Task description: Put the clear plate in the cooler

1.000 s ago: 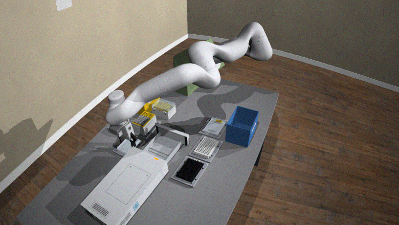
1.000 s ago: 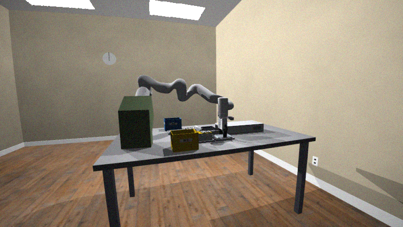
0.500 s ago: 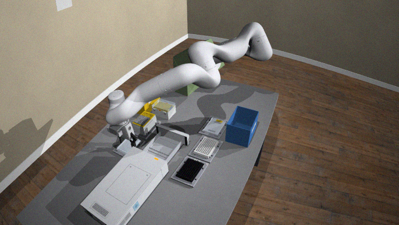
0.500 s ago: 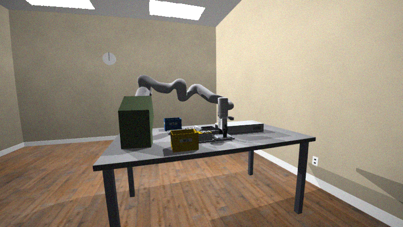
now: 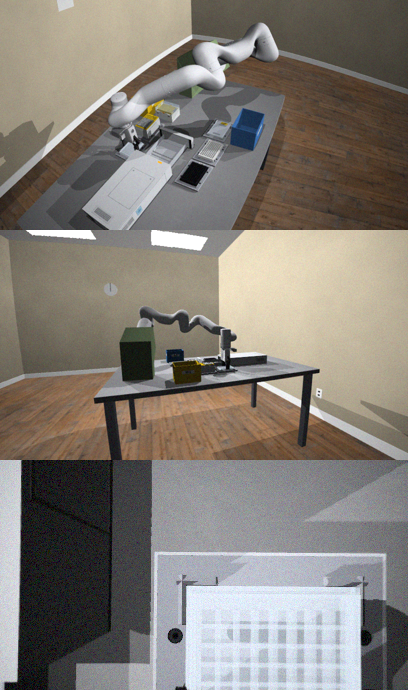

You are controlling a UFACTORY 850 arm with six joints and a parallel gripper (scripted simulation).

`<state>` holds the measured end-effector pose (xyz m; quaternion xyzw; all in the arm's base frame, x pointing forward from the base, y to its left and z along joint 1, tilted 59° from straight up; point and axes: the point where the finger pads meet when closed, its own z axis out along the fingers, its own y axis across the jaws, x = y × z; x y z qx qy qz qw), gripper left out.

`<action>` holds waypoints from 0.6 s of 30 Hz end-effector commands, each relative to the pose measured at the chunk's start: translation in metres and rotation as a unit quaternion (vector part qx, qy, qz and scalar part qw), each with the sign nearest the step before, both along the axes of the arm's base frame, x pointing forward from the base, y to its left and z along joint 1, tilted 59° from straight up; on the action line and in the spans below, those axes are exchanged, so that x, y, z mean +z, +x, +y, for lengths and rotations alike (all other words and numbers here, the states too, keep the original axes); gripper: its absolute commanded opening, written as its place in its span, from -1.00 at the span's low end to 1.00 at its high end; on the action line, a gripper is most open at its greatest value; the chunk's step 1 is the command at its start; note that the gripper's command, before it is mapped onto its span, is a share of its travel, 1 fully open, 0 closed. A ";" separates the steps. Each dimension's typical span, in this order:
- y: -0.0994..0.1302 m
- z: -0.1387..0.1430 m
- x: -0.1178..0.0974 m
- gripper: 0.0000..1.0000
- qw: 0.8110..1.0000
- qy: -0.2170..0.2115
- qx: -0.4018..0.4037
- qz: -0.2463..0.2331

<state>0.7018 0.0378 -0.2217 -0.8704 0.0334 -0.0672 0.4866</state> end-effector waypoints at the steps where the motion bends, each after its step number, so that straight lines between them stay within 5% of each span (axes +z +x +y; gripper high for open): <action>1: 0.001 -0.002 0.001 -1.00 1.000 0.000 -0.001 -0.001; 18: -0.001 -0.010 0.006 -1.00 1.000 0.000 -0.001 -0.001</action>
